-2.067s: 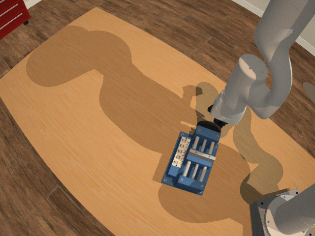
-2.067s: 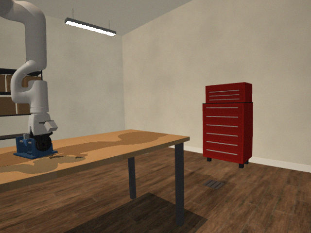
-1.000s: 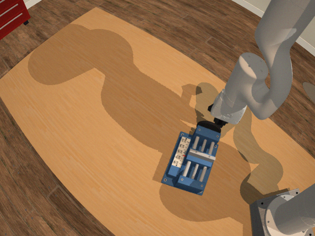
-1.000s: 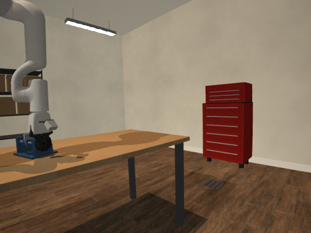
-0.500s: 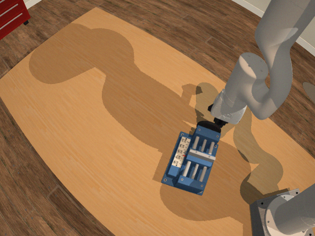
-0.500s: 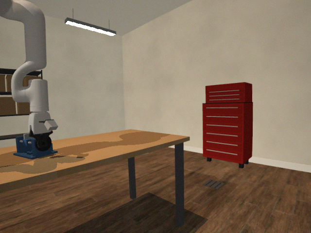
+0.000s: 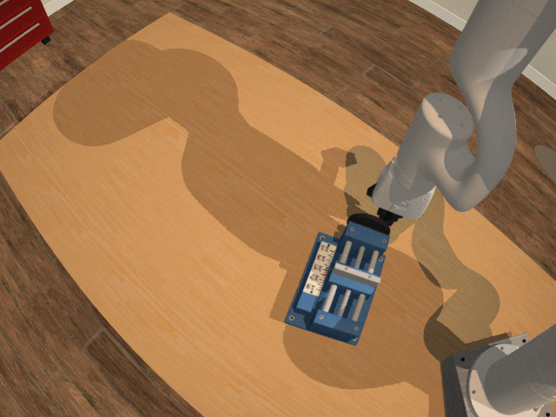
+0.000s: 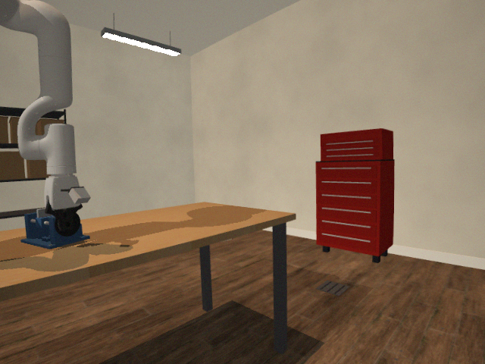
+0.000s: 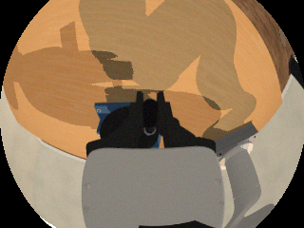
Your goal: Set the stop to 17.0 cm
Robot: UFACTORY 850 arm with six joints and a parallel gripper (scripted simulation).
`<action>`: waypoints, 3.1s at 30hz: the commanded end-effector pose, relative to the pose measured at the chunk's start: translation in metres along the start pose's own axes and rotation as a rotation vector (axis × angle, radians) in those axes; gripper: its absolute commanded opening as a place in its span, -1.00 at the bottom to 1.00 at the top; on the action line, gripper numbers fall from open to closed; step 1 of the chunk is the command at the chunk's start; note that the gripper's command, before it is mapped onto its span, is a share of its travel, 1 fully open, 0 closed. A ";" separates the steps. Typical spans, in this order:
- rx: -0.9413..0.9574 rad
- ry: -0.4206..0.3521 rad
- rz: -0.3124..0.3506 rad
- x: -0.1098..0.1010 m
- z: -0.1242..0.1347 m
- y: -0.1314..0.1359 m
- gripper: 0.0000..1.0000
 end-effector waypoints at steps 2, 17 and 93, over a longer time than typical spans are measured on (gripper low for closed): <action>0.000 0.001 0.000 0.000 0.000 0.000 -0.88; 0.000 0.001 0.000 0.000 0.000 0.000 -0.88; 0.000 0.001 0.000 -0.023 0.004 -0.019 -0.88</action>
Point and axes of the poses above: the point where the finger pads meet when closed, its own x axis out along the fingers, its own y axis across the jaws, z = x × y, the point moved 10 cm from there along -x, back along the fingers, and after that the axes turned 12 degrees about x, right-handed, at the moved point
